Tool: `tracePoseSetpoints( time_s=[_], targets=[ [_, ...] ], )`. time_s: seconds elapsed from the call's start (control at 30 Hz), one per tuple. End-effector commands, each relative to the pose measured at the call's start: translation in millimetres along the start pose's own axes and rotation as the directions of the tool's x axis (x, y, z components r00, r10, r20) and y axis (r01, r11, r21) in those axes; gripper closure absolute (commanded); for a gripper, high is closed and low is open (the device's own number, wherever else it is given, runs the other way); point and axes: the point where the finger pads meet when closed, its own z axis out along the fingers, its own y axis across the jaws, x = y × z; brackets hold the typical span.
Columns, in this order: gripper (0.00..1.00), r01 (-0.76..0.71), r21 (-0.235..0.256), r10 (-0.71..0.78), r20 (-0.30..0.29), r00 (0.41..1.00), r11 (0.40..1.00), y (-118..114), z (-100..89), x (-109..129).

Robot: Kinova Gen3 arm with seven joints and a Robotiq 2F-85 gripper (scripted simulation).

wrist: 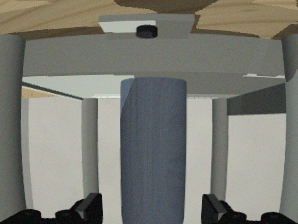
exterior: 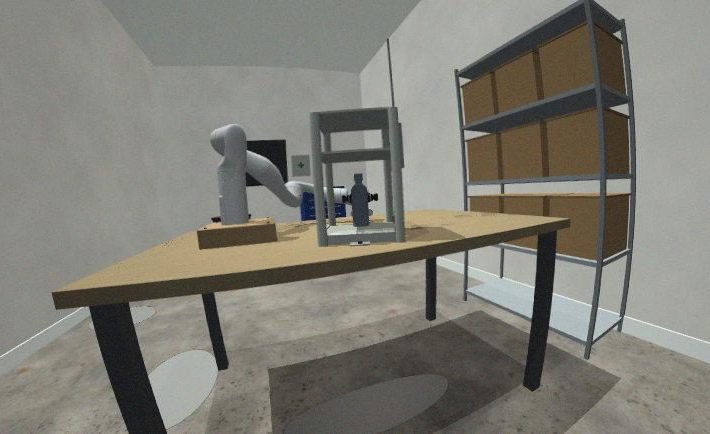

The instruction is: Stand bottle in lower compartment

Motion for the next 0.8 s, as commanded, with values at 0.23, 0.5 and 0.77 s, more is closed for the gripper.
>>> tracePoseSetpoints(
  time_s=[0.23, 0.5, 0.77],
  targets=[
    [0.27, -0.001, 0.000, 0.001, -0.001, 1.000, 1.000, 0.2, -0.6, -0.8],
    [0.27, -0.001, 0.000, 0.001, -0.001, 1.000, 1.000, 0.2, -4.3, -0.8],
    [0.27, -0.001, 0.000, 0.001, -0.001, 1.000, 1.000, 0.2, -19.8, -0.8]
  ],
)
